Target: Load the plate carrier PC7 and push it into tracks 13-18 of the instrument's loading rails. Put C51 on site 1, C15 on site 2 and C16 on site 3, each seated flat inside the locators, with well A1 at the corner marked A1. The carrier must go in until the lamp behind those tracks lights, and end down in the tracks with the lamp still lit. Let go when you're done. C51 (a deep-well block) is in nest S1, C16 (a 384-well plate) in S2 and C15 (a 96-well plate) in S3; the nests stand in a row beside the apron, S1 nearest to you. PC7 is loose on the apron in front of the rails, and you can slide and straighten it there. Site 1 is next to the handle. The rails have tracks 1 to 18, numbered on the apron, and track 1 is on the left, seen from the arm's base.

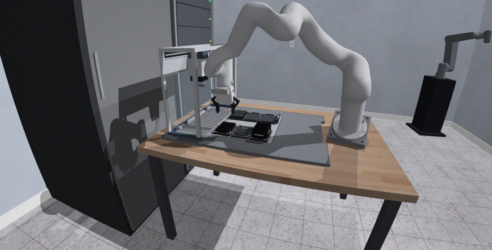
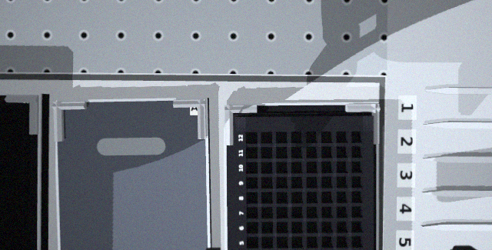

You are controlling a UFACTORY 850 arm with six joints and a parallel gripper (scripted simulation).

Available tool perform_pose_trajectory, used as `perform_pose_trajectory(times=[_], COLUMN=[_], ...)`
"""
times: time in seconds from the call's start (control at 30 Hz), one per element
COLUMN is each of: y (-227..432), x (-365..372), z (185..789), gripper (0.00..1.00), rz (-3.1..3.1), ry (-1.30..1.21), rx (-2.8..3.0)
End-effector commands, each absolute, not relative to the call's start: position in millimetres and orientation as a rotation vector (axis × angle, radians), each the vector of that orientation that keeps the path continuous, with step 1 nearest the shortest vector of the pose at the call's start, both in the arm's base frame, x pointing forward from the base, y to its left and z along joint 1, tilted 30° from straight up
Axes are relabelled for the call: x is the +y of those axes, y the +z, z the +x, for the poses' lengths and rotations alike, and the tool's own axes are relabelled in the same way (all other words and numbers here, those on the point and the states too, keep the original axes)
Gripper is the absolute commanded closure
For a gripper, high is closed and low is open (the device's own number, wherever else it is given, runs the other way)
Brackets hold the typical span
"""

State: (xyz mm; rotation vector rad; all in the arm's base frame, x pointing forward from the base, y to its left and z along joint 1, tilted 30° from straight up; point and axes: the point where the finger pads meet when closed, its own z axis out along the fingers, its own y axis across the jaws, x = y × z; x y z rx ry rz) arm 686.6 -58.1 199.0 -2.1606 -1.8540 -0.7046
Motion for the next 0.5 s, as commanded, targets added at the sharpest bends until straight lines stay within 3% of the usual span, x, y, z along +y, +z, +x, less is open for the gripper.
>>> perform_pose_trajectory(times=[0.0,0.47], y=[191.9,174.6], x=[-54.3,-45.2], z=[689.2,693.6], gripper=[0.00,0.00], rz=[-2.161,-2.161], ry=[-0.707,-0.707], rx=[-1.855,-1.855])
